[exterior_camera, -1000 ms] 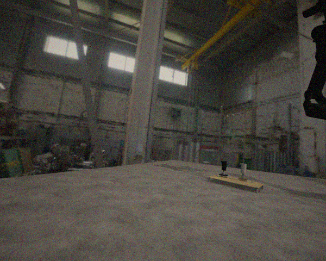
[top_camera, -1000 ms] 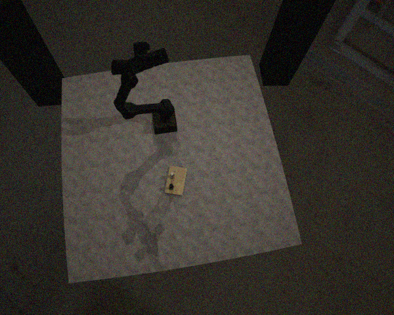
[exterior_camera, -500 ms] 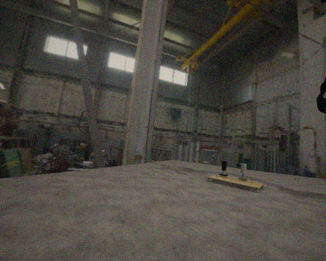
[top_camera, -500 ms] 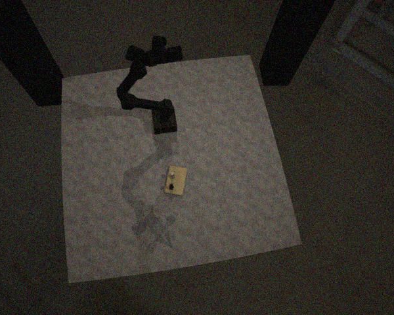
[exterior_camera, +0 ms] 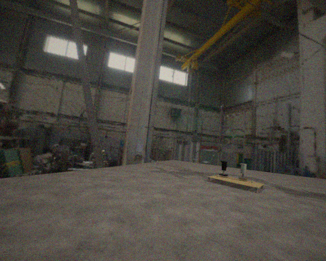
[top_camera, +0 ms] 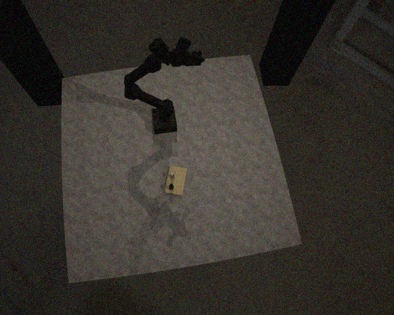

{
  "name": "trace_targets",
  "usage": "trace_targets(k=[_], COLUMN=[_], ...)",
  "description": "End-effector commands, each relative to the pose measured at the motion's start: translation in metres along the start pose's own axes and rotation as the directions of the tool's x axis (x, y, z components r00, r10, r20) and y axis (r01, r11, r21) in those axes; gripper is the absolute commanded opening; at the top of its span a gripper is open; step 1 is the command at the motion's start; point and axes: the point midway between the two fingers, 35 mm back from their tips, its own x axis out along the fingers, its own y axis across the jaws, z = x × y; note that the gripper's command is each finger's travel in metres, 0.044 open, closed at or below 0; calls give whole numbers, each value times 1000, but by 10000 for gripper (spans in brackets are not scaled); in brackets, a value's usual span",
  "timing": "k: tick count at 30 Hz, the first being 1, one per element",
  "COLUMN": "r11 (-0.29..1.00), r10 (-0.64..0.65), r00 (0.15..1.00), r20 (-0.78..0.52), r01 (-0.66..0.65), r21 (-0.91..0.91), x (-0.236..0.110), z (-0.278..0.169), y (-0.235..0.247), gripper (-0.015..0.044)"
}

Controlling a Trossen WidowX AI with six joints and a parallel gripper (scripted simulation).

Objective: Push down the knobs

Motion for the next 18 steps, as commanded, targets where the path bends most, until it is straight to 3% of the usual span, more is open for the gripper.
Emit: trace_targets(k=[1,18], r11=[999,995], r10=[30,100], r00=[998,932], r20=[-62,-349], r01=[-31,-104], r21=[-13,9], x=[16,66], z=[-14,-95], y=[19,71], gripper=[0,0])
